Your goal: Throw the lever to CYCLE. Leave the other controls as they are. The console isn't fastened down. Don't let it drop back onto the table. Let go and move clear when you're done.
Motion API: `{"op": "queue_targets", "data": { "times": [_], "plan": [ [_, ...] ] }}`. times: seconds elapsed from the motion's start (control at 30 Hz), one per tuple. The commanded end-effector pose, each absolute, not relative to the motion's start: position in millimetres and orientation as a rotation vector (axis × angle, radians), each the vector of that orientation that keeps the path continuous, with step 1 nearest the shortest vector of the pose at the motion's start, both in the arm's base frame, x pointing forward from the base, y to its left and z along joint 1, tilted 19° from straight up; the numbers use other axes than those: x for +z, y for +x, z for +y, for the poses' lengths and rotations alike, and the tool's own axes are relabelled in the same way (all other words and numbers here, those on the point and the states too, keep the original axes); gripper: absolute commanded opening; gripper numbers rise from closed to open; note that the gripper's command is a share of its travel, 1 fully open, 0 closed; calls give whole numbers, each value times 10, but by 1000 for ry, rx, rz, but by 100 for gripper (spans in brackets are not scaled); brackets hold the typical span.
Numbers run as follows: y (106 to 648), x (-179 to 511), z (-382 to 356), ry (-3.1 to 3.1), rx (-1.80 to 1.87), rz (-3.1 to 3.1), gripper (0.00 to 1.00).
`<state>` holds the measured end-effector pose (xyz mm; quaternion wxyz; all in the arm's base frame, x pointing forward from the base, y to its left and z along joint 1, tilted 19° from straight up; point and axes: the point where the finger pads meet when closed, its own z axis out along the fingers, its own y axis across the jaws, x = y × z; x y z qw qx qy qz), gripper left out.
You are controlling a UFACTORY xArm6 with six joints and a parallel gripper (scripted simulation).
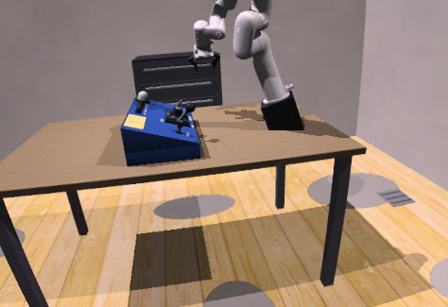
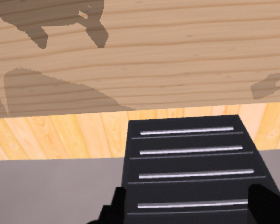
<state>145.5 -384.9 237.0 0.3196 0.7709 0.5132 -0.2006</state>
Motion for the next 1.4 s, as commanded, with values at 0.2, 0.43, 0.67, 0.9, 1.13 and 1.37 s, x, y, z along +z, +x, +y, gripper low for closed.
{"op": "queue_targets", "data": {
  "times": [0.2,0.43,0.67,0.9,1.13,1.37],
  "plan": [
    [1961,2416,-3505,2086,-377,1172,100],
    [2189,2425,-3303,2117,-286,1092,100],
    [2412,2433,-3068,2151,-187,1006,100],
    [2621,2439,-2804,2189,-82,917,100],
    [2808,2443,-2513,2230,27,826,100],
    [2968,2443,-2204,2274,138,732,100]
  ]
}}
